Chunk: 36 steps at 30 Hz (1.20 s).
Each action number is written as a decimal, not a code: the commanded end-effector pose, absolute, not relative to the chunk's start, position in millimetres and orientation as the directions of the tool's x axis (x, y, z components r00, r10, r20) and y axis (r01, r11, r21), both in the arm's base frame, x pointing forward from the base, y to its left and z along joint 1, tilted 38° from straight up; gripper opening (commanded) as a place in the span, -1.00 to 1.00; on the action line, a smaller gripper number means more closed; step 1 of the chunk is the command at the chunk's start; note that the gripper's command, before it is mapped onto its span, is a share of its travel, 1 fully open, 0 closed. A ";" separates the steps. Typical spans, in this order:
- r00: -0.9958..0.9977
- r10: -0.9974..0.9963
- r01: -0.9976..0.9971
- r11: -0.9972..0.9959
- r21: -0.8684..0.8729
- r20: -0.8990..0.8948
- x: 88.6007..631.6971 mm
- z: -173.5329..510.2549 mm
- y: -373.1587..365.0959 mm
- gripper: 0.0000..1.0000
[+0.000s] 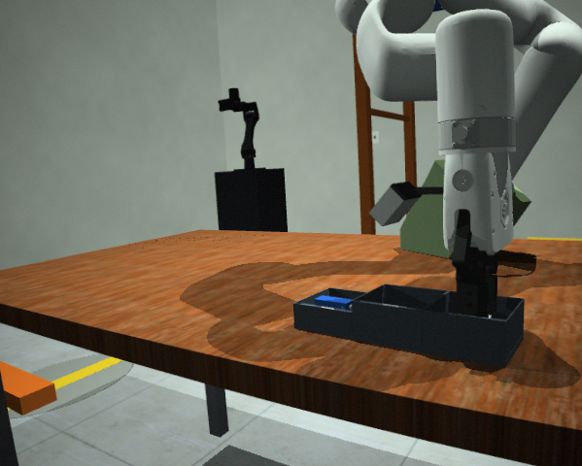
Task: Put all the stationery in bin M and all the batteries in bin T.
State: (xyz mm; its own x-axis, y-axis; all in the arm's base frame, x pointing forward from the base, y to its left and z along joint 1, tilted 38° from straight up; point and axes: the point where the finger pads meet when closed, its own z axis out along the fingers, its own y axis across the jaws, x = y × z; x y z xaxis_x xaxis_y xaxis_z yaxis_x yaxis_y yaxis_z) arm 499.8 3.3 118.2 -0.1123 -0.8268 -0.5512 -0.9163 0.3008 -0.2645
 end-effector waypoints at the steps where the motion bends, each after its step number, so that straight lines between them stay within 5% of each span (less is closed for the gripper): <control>1: -0.113 -0.827 -0.915 0.303 -0.267 -0.551 499.4 122.2 0.5 -0.42; 28: -0.113 -0.827 -0.915 0.303 -0.267 -0.551 487.1 147.2 -14.7 -0.42; 29: -0.113 -0.827 -0.915 0.303 -0.267 -0.551 485.5 150.3 -16.6 1.00; 36: -0.113 -0.827 -0.915 0.303 -0.267 -0.551 477.8 166.2 -26.1 1.00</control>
State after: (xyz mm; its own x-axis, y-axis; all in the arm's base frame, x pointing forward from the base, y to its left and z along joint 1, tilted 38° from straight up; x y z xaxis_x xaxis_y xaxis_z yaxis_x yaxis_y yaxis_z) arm 479.4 -23.4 161.9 -0.1126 -0.8268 -0.5512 -0.9151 0.3024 -0.2666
